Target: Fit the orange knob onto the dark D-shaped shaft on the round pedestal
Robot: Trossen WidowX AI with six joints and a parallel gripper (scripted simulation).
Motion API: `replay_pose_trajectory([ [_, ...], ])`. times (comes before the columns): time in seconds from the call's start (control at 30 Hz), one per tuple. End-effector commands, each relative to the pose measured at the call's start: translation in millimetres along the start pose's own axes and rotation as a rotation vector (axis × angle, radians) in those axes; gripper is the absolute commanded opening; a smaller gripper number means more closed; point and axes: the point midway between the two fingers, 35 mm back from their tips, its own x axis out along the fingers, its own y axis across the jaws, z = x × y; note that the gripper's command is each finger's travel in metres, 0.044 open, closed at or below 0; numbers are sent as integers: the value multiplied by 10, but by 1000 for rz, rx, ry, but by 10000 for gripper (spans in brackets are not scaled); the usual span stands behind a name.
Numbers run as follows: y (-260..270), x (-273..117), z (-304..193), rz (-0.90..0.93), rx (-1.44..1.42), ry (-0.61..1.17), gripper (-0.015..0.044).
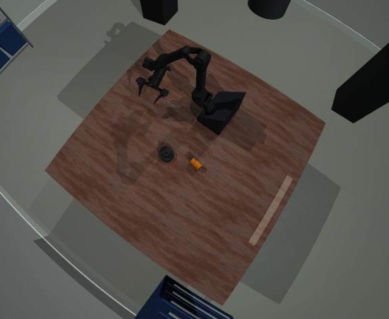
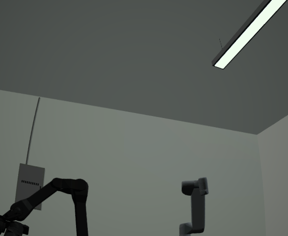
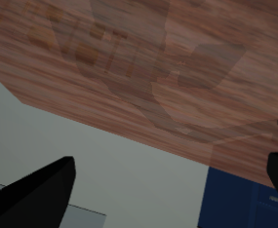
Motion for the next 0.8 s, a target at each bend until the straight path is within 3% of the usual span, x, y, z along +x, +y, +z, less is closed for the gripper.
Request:
replay_pose_trajectory([
  [0.0,-108,294,-114,-149,-120,64,440],
  [0.43,-953,1207,-987,-726,-839,441,440],
  [0.77,-1845,1340,-1752,-1070,-1462,787,440],
])
